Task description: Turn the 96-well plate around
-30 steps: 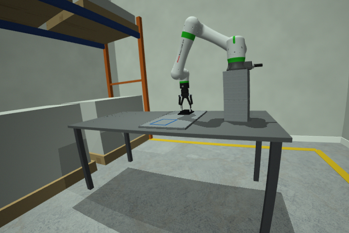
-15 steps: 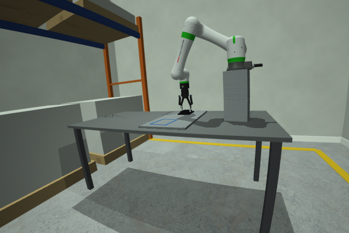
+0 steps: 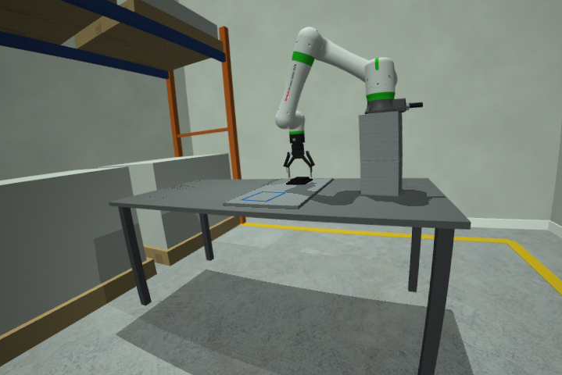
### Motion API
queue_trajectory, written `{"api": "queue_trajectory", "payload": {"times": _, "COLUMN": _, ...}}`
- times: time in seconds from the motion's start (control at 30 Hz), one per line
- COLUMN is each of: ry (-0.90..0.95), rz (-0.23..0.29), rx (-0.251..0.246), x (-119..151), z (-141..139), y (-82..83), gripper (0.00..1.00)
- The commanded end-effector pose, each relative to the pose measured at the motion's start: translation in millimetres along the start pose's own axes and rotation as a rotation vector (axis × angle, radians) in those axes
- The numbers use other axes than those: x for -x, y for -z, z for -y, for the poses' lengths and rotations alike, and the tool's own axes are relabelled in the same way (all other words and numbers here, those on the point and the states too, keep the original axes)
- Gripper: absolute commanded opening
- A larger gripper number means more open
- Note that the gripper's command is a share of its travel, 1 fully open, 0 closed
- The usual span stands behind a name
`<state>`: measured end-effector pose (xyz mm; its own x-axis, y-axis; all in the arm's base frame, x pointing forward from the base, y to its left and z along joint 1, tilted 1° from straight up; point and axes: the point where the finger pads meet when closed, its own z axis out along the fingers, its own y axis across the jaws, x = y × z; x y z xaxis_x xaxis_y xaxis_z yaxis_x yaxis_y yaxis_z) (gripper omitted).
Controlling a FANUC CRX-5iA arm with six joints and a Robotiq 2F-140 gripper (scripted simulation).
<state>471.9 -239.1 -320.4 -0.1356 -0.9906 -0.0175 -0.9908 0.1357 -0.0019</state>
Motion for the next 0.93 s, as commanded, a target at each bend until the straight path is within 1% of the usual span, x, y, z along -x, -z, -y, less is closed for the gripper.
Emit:
{"api": "queue_trajectory", "payload": {"times": 0.0, "ry": 0.000, "rz": 0.000, "rx": 0.000, "x": -0.1, "z": 0.2, "y": 0.1, "gripper": 1.00}}
{"api": "queue_trajectory", "payload": {"times": 0.43, "ry": 0.000, "rz": 0.000, "rx": 0.000, "x": -0.1, "z": 0.2, "y": 0.1, "gripper": 1.00}}
{"api": "queue_trajectory", "payload": {"times": 0.87, "ry": 0.000, "rz": 0.000, "rx": 0.000, "x": -0.1, "z": 0.1, "y": 34.8, "gripper": 1.00}}
{"api": "queue_trajectory", "payload": {"times": 0.9, "ry": 0.000, "rz": 0.000, "rx": 0.000, "x": -0.1, "z": 0.1, "y": 34.8, "gripper": 1.00}}
